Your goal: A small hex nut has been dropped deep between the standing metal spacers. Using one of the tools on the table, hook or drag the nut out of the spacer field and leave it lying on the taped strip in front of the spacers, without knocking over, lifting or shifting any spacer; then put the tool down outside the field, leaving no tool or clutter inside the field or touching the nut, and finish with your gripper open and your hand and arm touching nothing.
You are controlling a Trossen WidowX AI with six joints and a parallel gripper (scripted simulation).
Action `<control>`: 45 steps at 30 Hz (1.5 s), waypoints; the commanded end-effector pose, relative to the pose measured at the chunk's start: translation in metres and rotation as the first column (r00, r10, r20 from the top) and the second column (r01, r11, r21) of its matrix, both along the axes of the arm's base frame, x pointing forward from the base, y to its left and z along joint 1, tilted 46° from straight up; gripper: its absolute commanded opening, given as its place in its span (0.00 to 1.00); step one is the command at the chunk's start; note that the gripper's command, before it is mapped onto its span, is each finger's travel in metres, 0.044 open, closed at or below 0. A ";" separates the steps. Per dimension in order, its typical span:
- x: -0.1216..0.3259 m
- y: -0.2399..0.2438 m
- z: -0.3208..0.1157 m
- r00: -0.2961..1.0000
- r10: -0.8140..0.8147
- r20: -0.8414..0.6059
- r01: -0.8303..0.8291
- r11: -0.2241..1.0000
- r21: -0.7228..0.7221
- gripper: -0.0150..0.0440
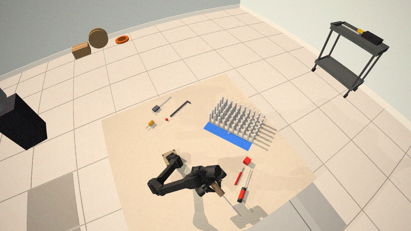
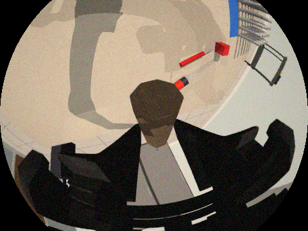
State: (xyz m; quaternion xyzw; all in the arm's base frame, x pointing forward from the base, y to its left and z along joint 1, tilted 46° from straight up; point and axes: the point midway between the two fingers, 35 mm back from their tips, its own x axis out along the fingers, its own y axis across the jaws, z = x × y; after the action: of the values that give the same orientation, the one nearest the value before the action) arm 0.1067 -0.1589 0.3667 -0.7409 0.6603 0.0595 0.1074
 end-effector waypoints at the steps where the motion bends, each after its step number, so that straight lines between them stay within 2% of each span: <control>1: 0.001 -0.001 -0.003 1.000 0.000 -0.004 0.000 1.000 0.005 0.25; 45: 0.005 -0.012 -0.019 1.000 -0.011 0.001 0.011 0.999 0.046 0.25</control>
State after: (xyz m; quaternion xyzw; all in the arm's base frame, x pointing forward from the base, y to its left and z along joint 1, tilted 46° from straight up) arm 0.1110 -0.1695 0.3497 -0.7344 0.6632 0.0712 0.1253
